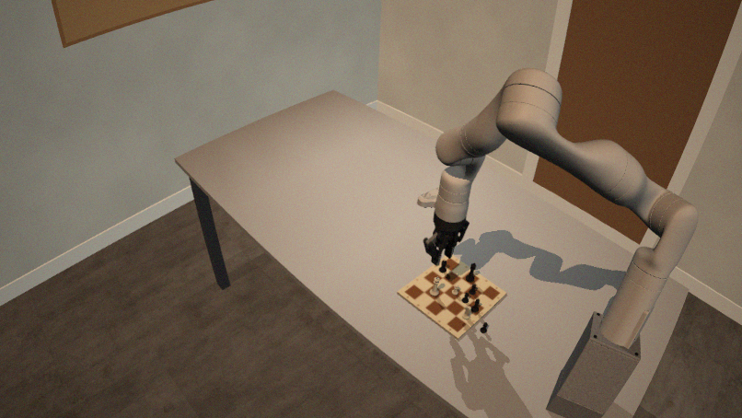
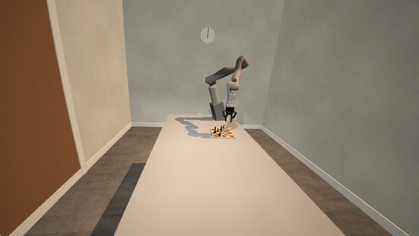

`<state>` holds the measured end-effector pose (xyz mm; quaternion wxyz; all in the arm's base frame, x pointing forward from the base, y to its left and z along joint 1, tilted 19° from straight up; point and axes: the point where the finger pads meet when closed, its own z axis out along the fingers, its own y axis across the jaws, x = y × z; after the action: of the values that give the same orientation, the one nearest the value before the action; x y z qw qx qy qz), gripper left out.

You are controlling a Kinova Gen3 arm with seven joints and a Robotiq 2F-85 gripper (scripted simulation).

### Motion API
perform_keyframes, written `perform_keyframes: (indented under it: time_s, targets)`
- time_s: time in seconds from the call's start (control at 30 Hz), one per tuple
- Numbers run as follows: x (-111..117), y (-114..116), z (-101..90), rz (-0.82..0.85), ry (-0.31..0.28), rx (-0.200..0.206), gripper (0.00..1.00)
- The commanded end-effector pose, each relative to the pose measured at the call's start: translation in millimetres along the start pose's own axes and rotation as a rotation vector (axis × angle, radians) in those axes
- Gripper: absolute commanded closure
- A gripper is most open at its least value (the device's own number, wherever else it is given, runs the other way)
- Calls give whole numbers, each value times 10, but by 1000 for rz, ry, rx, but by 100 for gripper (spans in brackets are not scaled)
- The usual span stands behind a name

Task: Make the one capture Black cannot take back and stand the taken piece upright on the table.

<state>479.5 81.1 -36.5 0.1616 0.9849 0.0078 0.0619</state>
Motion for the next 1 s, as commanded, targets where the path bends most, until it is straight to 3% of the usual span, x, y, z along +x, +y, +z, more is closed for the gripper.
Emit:
perform_keyframes:
  time_s: [0.0,0.97]
  targets:
    - [5,-3,-7,0,1,1,59]
    - [5,-6,61,-3,-6,6,59]
